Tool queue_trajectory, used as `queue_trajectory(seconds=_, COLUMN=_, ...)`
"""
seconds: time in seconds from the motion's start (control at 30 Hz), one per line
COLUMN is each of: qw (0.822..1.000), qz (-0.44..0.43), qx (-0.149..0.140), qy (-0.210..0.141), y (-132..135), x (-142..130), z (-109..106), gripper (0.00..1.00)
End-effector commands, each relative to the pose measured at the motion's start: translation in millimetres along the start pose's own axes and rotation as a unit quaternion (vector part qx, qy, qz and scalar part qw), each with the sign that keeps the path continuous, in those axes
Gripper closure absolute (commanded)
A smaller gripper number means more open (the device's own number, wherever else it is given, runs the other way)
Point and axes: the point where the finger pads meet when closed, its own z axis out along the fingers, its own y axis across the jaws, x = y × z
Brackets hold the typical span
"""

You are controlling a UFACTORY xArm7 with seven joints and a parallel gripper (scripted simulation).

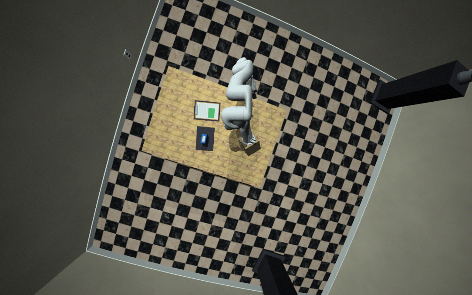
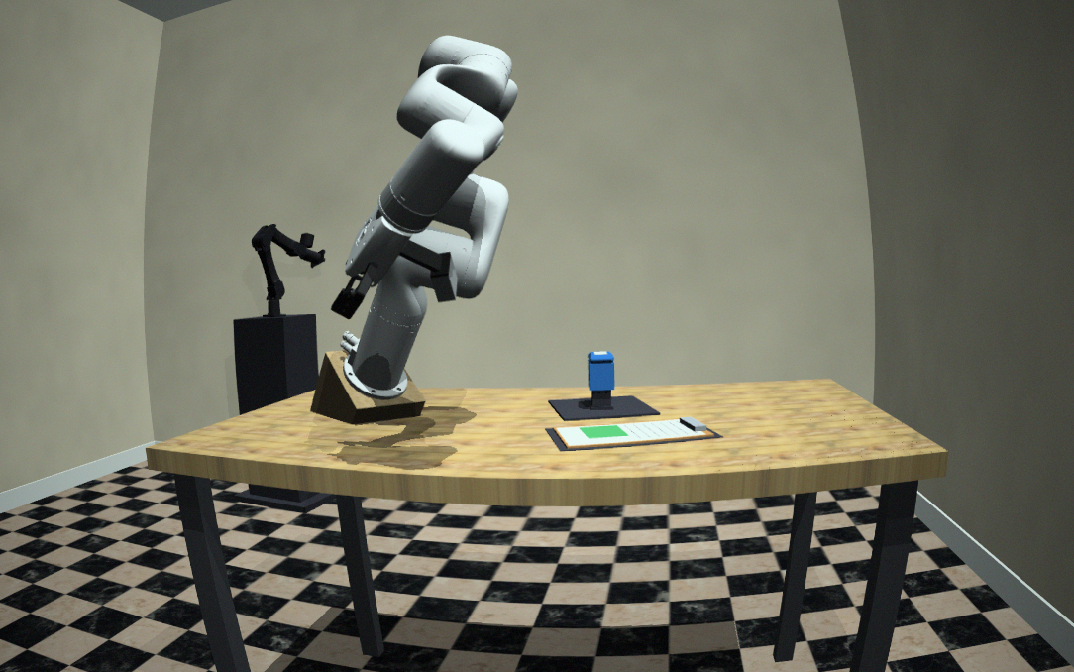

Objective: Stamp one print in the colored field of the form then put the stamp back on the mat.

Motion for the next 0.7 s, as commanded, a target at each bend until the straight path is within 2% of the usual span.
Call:
queue_trajectory(seconds=0.0, qw=1.000, qz=0.001, qx=-0.001, qy=0.000, y=0.1, x=-0.6, z=-1.0, gripper=0.00)
queue_trajectory(seconds=0.57, qw=1.000, qz=0.001, qx=-0.002, qy=0.000, y=0.2, x=-0.4, z=-1.1, gripper=0.00)
queue_trajectory(seconds=0.67, qw=1.000, qz=-0.011, qx=-0.015, qy=0.001, y=2.7, x=11.2, z=-7.5, gripper=0.00)
